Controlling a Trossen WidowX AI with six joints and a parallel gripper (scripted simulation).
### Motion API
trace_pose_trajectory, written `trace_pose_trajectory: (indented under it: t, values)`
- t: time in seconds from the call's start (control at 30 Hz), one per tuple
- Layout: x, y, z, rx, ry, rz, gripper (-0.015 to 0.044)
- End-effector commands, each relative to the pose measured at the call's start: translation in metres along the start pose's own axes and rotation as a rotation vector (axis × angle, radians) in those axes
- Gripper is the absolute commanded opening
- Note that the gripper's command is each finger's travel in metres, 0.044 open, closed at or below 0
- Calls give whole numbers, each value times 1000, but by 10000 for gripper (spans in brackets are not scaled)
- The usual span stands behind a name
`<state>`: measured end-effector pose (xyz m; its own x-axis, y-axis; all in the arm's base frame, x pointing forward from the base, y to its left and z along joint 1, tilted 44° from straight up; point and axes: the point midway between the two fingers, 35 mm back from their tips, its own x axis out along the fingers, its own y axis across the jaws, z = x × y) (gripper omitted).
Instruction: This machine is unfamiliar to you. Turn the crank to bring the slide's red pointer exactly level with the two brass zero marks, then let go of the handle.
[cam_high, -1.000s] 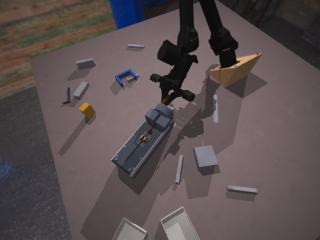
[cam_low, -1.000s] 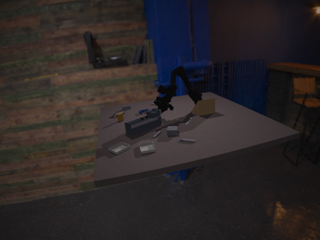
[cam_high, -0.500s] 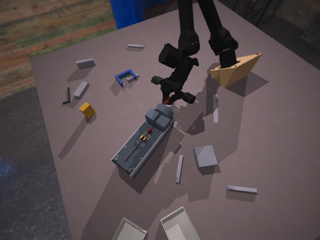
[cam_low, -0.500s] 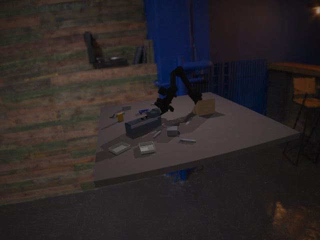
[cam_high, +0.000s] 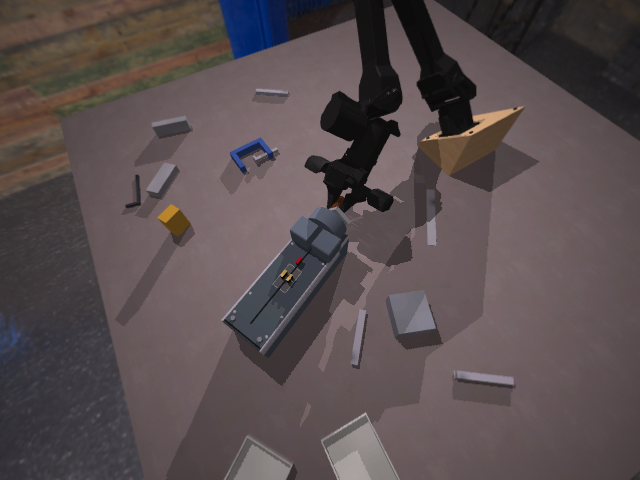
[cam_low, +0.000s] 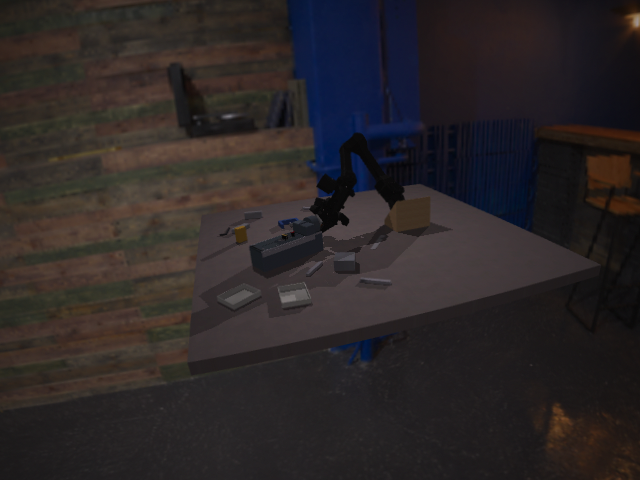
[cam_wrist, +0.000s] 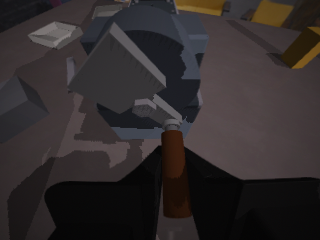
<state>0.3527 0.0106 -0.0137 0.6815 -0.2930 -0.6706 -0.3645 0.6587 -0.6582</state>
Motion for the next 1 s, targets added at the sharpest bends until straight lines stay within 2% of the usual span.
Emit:
trace_pose_trajectory:
  t: [0.0, 0.97]
  values:
    - [4, 8, -4, -3, 9, 15, 0]
    - [5, 18, -6, -3, 9, 15, 0]
